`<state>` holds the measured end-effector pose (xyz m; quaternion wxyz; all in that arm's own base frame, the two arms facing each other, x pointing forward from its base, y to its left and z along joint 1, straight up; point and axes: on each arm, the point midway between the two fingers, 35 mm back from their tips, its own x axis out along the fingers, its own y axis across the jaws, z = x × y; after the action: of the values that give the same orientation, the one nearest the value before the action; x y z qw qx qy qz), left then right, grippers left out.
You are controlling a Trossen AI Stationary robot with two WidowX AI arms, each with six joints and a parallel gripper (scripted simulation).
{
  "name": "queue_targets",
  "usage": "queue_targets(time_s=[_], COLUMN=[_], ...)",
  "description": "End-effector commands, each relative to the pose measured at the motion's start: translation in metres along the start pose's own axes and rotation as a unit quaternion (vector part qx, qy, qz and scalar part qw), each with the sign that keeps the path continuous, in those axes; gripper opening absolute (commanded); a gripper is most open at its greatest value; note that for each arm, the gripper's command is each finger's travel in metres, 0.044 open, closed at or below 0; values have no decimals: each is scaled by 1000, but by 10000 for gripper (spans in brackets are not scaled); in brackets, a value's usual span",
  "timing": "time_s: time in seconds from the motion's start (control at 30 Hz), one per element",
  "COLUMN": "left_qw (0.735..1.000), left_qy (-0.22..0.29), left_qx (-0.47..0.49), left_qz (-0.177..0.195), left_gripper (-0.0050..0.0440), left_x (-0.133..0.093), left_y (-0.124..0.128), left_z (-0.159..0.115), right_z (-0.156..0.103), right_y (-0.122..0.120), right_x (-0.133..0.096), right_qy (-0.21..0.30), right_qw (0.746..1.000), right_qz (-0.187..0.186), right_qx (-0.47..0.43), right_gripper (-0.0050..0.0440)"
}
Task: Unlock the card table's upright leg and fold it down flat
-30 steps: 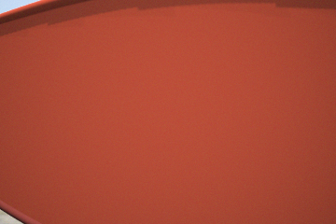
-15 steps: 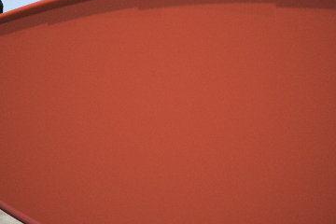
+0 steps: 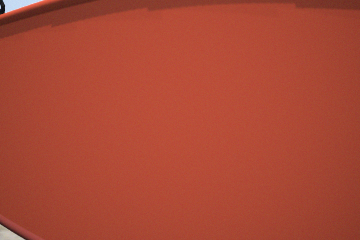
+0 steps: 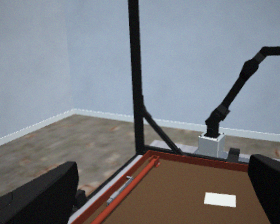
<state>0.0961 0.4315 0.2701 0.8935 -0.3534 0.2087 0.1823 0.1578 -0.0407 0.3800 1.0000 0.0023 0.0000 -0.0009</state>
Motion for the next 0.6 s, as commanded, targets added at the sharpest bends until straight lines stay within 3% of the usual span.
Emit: queue_targets(time_s=[0.0,0.3,0.57], left_qw=[1000,1000,1000], left_qy=[-1,-1,3], left_qx=[2,2,-6], left_qz=[-1,-1,-4], left_gripper=[290,290,290], left_x=[0,0,28], left_y=[0,2,59], left_z=[1,0,-55], right_z=[1,1,1], right_y=[1,1,1], right_x=[0,0,0], right_qy=[0,0,0], right_qw=[1000,1000,1000], right_qz=[1,1,1], right_qx=[-2,-2,-2], right_gripper=[400,400,400])
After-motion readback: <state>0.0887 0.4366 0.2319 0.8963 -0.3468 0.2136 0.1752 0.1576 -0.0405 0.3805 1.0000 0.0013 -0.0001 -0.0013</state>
